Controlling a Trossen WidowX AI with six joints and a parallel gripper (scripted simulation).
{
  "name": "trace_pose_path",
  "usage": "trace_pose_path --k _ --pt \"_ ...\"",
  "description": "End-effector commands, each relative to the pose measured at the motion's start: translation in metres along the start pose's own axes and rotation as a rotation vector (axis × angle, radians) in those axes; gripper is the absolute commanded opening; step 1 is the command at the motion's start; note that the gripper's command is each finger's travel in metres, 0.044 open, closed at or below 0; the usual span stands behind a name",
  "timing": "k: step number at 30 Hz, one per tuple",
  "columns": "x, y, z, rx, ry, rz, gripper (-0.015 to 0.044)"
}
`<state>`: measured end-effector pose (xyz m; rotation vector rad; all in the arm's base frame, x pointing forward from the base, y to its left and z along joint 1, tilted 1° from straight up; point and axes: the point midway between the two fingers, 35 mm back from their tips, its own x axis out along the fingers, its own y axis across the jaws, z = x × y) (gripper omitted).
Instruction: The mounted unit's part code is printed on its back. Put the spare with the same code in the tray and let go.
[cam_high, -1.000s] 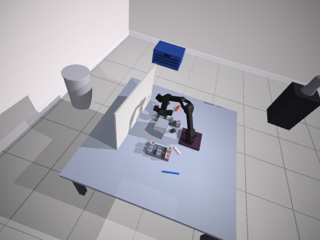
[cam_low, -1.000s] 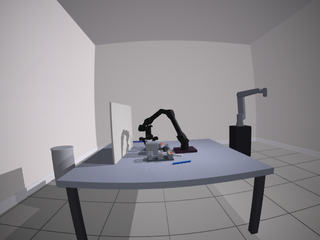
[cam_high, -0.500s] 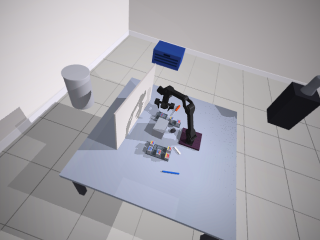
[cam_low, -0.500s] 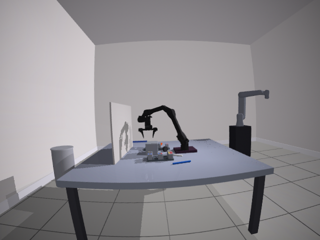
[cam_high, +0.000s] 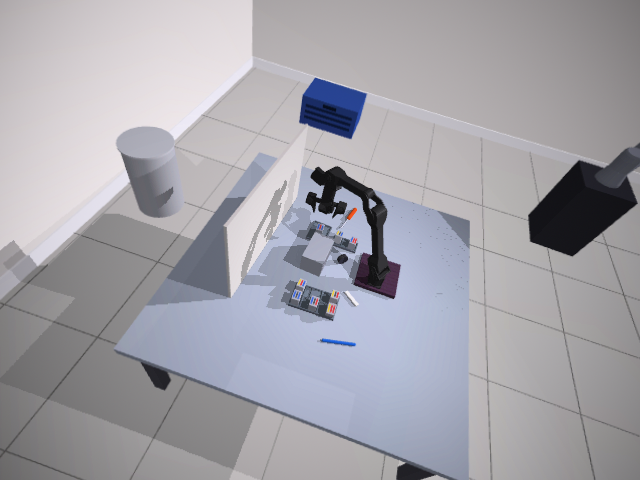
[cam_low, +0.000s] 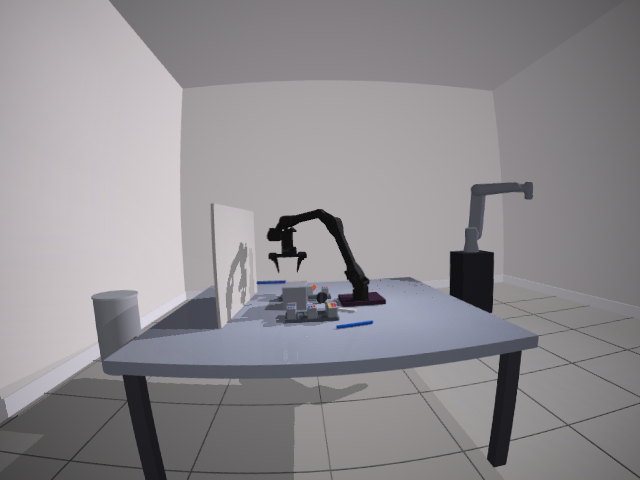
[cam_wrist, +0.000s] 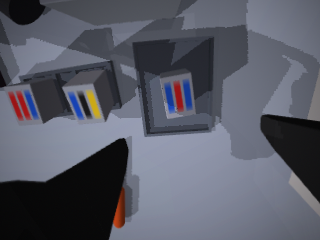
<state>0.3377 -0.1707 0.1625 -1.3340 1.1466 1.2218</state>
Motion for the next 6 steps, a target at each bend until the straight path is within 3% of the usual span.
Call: trace_pose_path --k 1,6 --pt "0.0 -0.0001 -0.0001 0.0 0.001 -0.002 0.044" --pt "0.0 -0.0001 -0.0001 0.0 0.001 -0.002 0.044"
